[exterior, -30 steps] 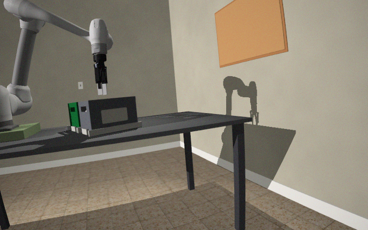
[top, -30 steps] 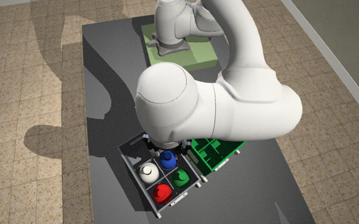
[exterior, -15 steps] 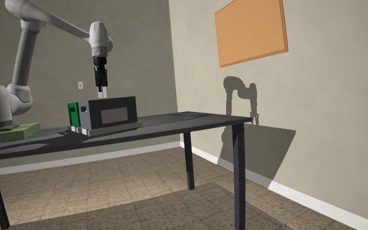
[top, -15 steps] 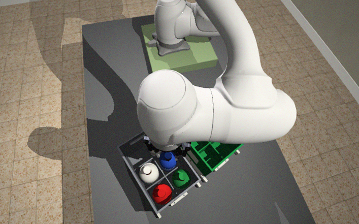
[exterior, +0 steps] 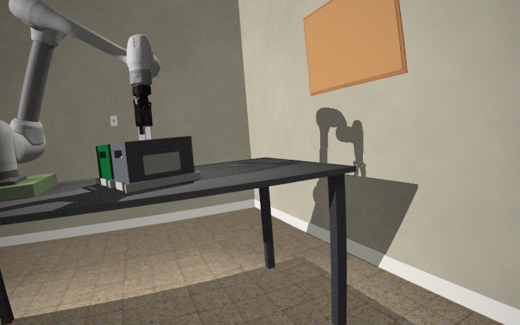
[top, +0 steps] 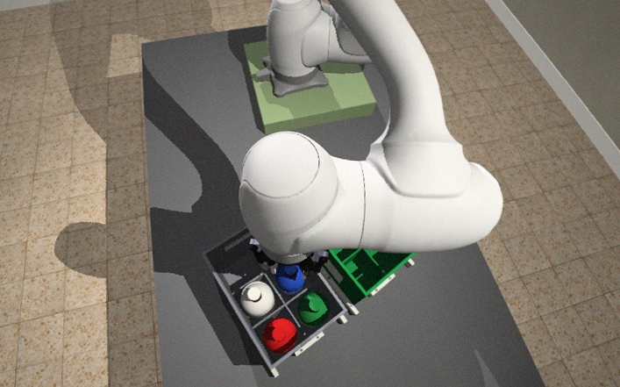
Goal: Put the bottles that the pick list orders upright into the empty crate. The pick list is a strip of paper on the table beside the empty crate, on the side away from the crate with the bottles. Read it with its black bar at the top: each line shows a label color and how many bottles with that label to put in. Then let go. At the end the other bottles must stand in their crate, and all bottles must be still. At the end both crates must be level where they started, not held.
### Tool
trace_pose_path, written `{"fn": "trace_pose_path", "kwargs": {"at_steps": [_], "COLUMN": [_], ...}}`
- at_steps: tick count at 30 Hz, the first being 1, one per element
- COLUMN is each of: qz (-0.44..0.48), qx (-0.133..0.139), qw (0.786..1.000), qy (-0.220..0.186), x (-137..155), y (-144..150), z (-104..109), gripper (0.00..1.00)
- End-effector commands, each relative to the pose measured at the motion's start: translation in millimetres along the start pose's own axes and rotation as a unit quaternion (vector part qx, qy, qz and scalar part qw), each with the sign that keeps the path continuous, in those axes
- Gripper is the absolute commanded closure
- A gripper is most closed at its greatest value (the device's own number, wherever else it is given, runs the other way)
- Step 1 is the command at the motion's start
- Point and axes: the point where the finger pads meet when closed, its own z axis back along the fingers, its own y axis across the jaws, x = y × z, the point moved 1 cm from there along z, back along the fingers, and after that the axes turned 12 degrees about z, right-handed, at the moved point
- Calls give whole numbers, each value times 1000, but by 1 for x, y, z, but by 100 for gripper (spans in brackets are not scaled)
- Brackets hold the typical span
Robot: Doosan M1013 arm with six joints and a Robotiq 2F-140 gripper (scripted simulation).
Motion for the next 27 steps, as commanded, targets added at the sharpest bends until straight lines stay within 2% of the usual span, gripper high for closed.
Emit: {"fn": "trace_pose_path", "kwargs": {"at_steps": [1,21,27], "qz": [0,0,0], "qx": [0,0,0], "qw": [1000,1000,1000], "qy": [0,0,0], "x": [0,0,0], "y": [0,0,0], "z": [-3,-27,-28], "gripper": [62,62,62]}}
